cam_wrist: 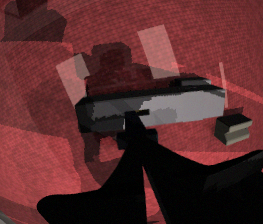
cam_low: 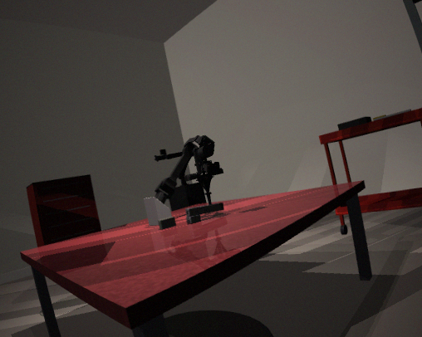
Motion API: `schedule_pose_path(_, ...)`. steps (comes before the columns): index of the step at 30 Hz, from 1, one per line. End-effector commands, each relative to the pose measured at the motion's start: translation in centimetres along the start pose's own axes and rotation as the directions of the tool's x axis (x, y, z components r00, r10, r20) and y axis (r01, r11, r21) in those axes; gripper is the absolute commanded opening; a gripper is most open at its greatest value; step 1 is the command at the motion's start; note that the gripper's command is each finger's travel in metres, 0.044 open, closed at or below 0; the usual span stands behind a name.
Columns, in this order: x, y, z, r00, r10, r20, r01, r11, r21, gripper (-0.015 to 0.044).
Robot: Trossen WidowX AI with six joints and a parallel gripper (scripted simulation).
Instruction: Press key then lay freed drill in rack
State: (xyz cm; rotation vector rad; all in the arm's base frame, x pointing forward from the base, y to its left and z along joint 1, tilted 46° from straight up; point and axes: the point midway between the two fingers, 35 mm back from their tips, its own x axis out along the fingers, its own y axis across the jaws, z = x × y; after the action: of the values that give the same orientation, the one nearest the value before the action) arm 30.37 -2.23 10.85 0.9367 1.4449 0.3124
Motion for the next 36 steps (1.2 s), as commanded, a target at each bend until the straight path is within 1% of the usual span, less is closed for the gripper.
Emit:
schedule_pose_path(1, 0.3, 0.0, -0.1, 1.0, 0.0, -0.005, 0.0, 1.0, 0.005, 0.0)
schedule_pose_path(36, 1.4, 0.0, -0.3, 1.0, 0.0, -0.006, 0.0, 1.0, 0.005, 0.0)
